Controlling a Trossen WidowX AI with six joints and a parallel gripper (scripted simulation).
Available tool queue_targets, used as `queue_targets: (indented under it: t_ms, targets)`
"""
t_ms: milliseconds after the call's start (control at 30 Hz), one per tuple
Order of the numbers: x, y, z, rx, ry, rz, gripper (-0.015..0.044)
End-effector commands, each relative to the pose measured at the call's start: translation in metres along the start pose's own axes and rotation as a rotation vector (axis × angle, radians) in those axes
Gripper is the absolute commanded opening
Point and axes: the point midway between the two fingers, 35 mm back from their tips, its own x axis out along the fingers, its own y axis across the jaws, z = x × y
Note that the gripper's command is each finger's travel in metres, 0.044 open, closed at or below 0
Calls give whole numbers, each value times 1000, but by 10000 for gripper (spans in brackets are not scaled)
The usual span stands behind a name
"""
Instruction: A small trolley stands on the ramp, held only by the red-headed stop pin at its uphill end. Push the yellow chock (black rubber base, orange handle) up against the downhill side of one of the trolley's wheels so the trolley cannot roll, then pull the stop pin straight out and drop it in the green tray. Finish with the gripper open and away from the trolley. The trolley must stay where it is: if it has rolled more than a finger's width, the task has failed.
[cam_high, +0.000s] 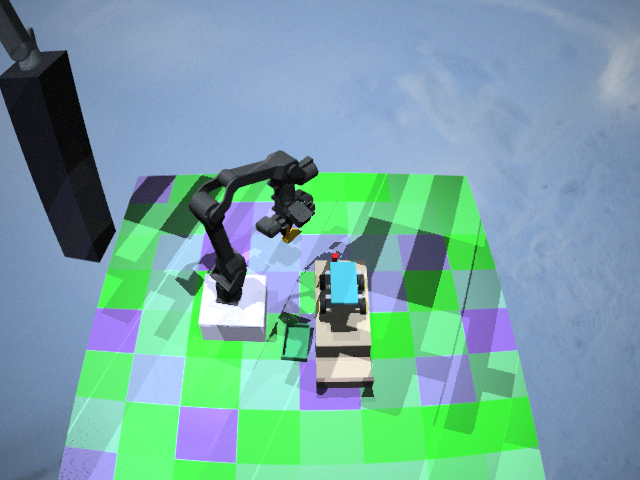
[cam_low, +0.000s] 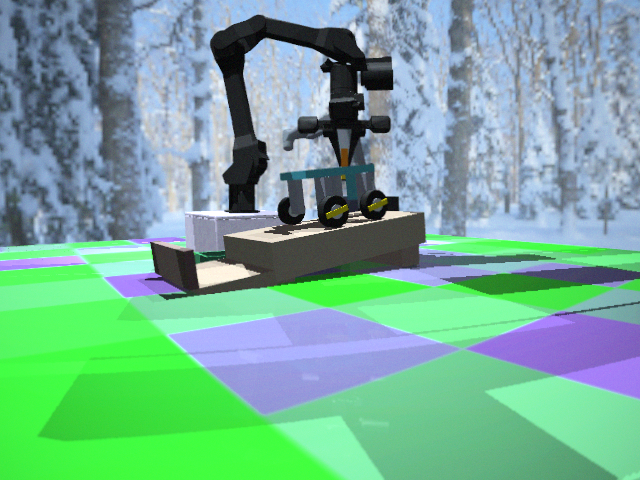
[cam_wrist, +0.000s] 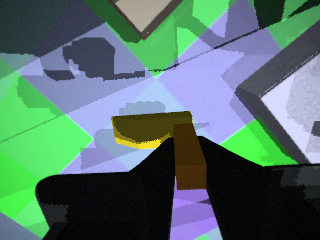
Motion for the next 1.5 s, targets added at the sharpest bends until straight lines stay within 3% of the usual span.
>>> queue_targets:
  t_ms: [0, 533, 1467]
  targets:
    - [0, 0, -1, -120, 4, -2, 0]
    - [0, 0, -1, -640, 4, -2, 0]
    - [2, -40, 62, -668, 0, -7, 0]
